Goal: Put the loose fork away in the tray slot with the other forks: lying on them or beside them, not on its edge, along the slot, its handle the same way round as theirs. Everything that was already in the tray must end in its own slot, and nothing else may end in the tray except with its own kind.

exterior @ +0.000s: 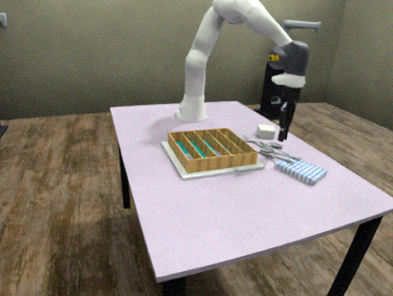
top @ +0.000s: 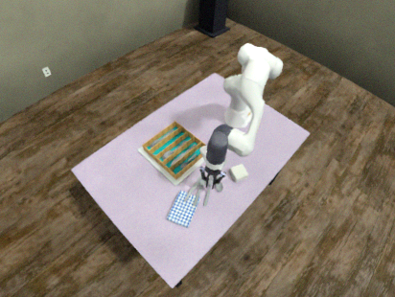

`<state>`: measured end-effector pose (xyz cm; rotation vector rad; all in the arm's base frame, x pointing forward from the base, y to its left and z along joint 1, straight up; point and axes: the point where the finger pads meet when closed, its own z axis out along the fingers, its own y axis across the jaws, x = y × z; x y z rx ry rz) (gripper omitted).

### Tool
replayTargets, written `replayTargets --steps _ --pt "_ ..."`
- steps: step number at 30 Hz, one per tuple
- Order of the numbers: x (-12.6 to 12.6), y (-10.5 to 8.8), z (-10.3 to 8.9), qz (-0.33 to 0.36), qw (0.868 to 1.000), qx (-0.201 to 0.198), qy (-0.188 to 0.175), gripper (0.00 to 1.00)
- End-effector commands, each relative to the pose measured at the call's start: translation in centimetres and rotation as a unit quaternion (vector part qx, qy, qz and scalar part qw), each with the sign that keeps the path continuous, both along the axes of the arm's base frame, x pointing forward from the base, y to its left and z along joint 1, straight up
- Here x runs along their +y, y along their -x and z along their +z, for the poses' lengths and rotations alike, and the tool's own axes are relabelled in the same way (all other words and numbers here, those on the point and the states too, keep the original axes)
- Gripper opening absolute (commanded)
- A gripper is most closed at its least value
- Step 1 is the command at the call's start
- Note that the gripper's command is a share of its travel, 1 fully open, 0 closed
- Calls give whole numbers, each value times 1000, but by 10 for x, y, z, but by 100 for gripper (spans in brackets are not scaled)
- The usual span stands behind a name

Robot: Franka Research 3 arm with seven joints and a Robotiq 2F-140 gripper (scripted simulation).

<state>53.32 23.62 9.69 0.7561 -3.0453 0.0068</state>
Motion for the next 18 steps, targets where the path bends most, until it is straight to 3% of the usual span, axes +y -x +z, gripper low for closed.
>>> replayTargets --steps 1,18 --pt "1 -1 -6 3 1000 -2 -2 26" --pt "1 -1 -25 3 1000 -2 -2 26"
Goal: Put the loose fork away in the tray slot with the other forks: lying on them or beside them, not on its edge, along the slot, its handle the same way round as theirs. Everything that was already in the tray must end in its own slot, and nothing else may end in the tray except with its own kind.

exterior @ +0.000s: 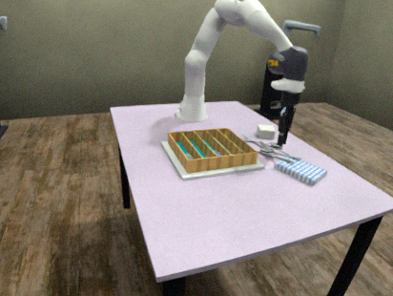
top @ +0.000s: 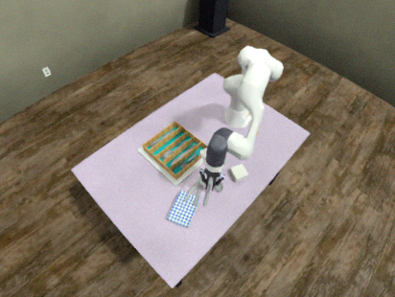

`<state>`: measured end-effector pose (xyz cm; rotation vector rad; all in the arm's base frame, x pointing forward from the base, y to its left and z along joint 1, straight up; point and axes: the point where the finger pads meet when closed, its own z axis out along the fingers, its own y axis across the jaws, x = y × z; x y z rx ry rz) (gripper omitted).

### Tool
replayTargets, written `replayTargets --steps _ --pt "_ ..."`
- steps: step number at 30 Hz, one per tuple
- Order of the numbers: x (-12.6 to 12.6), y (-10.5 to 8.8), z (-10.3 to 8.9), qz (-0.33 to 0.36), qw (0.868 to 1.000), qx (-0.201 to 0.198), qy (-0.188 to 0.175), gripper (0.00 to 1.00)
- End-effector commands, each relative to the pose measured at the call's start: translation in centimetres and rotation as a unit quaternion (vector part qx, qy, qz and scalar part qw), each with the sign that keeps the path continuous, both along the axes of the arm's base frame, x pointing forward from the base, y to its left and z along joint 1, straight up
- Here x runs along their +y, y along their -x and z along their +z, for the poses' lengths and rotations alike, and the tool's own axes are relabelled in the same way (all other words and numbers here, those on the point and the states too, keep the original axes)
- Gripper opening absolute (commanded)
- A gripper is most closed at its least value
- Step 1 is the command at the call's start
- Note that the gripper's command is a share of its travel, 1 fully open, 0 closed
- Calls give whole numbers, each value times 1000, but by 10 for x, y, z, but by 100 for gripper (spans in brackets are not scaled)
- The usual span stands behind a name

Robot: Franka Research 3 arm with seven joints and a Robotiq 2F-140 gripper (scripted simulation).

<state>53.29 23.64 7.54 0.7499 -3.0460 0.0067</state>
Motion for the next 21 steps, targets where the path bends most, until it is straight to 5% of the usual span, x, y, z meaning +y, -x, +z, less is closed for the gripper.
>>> replayTargets --steps 1,21 --pt "1 -1 -4 5 1000 -3 -2 26" --pt "1 -1 -9 5 1000 -3 -2 26"
